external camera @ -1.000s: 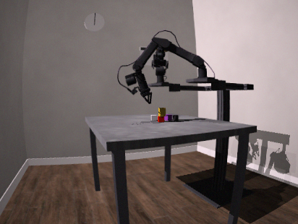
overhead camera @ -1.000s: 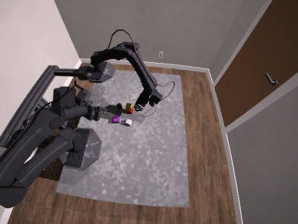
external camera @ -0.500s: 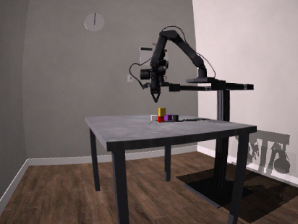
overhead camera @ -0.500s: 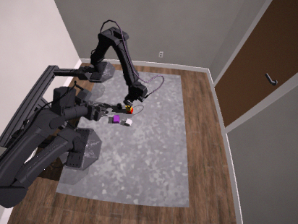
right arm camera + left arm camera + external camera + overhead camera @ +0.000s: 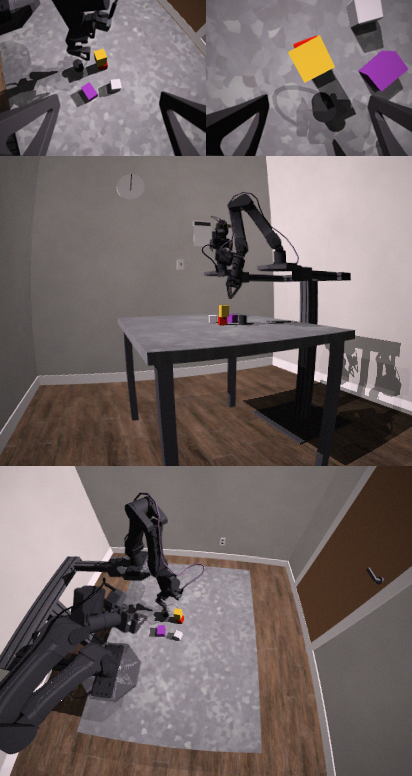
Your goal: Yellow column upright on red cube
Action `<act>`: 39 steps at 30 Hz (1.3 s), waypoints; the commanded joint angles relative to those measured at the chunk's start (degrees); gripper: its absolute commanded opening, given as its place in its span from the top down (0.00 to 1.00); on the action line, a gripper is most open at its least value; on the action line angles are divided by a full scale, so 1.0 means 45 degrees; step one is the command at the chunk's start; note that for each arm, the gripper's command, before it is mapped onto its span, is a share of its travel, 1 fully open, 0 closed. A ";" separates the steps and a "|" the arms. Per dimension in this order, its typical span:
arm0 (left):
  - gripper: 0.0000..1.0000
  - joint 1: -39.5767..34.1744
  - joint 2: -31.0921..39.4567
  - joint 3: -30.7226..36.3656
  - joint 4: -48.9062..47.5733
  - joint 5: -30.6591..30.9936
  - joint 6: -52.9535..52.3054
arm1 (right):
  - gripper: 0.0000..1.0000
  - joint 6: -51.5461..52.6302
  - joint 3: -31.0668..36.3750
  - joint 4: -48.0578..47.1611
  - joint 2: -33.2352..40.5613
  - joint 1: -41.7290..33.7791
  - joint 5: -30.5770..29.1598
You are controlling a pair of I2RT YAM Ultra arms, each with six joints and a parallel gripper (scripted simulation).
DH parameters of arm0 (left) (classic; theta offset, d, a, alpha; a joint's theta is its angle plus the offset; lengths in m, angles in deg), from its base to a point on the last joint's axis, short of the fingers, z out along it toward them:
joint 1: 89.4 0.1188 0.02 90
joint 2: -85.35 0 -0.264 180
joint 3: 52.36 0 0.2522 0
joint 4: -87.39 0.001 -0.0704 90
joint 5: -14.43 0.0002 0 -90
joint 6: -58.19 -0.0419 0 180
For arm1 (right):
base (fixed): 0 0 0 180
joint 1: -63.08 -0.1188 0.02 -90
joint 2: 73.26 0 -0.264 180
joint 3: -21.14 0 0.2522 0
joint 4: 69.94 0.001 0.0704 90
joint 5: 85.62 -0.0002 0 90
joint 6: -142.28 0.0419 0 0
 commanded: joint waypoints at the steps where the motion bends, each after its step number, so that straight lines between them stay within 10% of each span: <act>1: 0.00 -0.0162 0.0209 0.0578 -0.2824 -0.0300 -0.0308 | 0.00 0.0033 -0.0313 -0.0033 0.0193 -0.0066 -0.0025; 39: 0.00 -0.0319 -0.1138 0.1796 -0.5815 -0.0289 -0.0438 | 0.00 0.0033 -0.0313 -0.0033 0.0193 -0.0066 -0.0025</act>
